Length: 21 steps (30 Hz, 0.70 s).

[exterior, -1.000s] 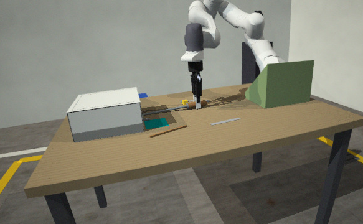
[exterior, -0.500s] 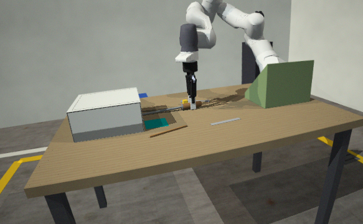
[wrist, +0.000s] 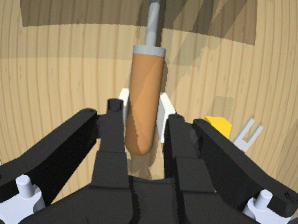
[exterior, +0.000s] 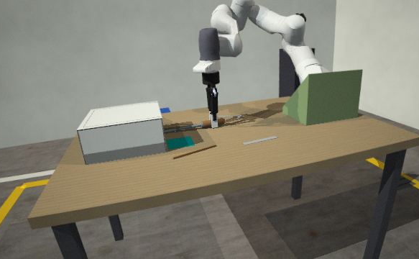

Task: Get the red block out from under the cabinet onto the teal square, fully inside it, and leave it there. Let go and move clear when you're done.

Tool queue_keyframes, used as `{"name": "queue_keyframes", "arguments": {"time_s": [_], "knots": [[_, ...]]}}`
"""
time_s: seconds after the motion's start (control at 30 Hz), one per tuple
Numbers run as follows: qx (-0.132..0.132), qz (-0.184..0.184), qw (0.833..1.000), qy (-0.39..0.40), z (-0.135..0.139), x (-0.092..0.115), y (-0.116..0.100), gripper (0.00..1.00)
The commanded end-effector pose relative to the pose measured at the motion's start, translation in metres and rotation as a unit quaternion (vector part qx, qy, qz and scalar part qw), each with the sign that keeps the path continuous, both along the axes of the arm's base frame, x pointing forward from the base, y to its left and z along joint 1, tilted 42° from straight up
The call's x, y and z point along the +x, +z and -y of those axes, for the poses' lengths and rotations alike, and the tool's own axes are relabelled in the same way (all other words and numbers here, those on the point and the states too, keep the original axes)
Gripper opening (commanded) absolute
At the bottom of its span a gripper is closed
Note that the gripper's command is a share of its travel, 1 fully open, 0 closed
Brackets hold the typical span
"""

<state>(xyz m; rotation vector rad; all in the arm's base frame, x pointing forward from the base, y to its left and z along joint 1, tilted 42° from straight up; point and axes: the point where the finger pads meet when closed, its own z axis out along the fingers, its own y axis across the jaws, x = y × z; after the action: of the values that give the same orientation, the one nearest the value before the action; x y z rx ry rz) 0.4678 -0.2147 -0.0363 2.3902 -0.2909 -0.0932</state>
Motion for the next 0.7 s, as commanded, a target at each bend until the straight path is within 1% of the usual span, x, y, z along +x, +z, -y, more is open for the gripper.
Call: {"name": "queue_keyframes", "arguments": {"time_s": [0.0, 0.43, 0.5, 0.67], "knots": [[0.001, -0.010, 1.000, 0.009, 0.000, 0.008, 0.001, 0.00], [0.001, -0.010, 1.000, 0.009, 0.009, 0.048, 0.000, 0.00], [0.001, -0.010, 1.000, 0.009, 0.009, 0.048, 0.000, 0.00], [0.001, -0.010, 1.000, 0.009, 0.013, 0.063, 0.000, 0.00]]}}
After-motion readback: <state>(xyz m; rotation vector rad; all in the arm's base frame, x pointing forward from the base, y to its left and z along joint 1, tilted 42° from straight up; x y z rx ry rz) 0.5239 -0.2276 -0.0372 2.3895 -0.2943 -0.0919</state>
